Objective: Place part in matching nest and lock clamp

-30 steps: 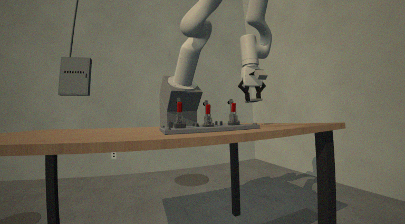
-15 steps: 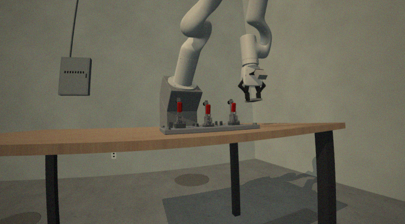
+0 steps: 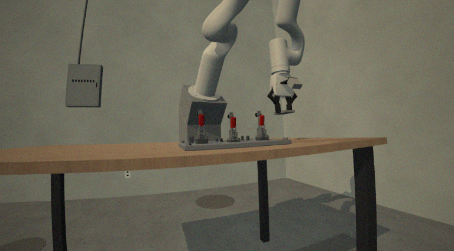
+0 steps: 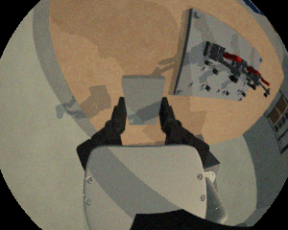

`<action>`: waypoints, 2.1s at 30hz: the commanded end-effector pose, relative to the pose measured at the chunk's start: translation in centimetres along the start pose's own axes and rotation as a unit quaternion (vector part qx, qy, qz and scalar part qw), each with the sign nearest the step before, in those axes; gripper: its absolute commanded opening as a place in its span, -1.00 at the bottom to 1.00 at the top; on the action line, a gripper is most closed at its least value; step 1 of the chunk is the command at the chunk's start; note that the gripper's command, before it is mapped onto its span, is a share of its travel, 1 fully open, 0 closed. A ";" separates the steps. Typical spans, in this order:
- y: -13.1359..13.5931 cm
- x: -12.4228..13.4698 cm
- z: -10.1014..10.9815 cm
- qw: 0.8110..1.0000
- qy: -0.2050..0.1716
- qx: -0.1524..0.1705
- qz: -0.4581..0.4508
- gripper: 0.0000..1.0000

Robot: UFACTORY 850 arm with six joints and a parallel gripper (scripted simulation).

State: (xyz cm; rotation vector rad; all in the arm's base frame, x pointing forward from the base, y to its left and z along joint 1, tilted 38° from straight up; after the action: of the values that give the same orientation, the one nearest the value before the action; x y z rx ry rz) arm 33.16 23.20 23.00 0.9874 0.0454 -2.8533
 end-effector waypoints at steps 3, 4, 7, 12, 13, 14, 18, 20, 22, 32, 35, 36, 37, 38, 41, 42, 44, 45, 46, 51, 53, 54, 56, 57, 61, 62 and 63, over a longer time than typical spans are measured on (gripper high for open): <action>0.0 0.0 0.0 1.000 0.000 0.001 0.005 -1.00; 0.0 0.0 0.0 1.000 0.000 0.001 0.005 -1.00; 0.0 0.0 -0.1 1.000 0.000 0.001 0.005 -1.00; -0.1 0.0 -0.3 1.000 0.000 0.001 0.005 -1.00; -0.1 0.1 -0.4 1.000 0.000 0.001 0.005 -1.00; -0.1 0.1 -0.4 1.000 0.000 0.001 0.005 -1.00; -0.1 0.1 -0.6 1.000 0.000 0.001 0.005 -1.00; -0.1 0.1 -0.7 1.000 0.000 0.001 0.005 -1.00; -0.1 0.2 -0.9 1.000 0.000 0.001 0.005 -1.00; -0.1 0.4 -1.8 1.000 0.000 0.001 0.005 -1.00; -0.1 0.4 -1.9 1.000 0.000 0.001 0.005 -1.00; -0.1 0.4 -1.9 1.000 0.000 0.001 0.005 -1.00; -0.1 0.5 -2.0 1.000 0.000 0.001 0.005 -1.00; -0.1 0.5 -2.1 1.000 0.000 0.001 0.005 -1.00; -0.2 0.5 -2.3 1.000 0.000 0.001 0.005 -1.00; -0.2 0.6 -2.4 1.000 0.000 0.001 0.005 -1.00; -0.2 0.6 -2.5 1.000 0.000 0.001 0.005 -1.00; -0.2 0.6 -2.6 1.000 0.000 0.001 0.005 -1.00; -0.2 0.6 -2.6 1.000 0.000 0.001 0.005 -1.00; -0.2 0.6 -2.8 1.000 0.000 0.001 0.005 -1.00; -0.2 0.7 -2.8 1.000 0.000 0.001 0.005 -1.00; -0.2 0.7 -2.8 1.000 0.000 0.001 0.005 -1.00; -0.2 0.7 -2.8 1.000 0.000 0.001 0.005 -1.00; -0.2 0.7 -2.9 1.000 0.000 0.001 0.005 -1.00; -0.2 0.7 -2.9 1.000 0.000 0.001 0.005 -1.00; -0.2 0.7 -2.9 1.000 0.000 0.001 0.005 -1.00; -0.2 0.7 -2.9 1.000 0.000 0.001 0.005 -1.00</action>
State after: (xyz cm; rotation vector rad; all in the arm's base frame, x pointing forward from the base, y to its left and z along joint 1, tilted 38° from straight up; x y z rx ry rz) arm 34.37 23.50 20.31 0.9840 0.0381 -2.8461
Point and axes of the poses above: the point where the finger pads meet when closed, its own z axis back along the fingers, its own y axis across the jaws, x = y × z, the point moved 10 cm from there along z, back along the fingers, and after that the axes turned 13 degrees about z, right-handed, at the moved point
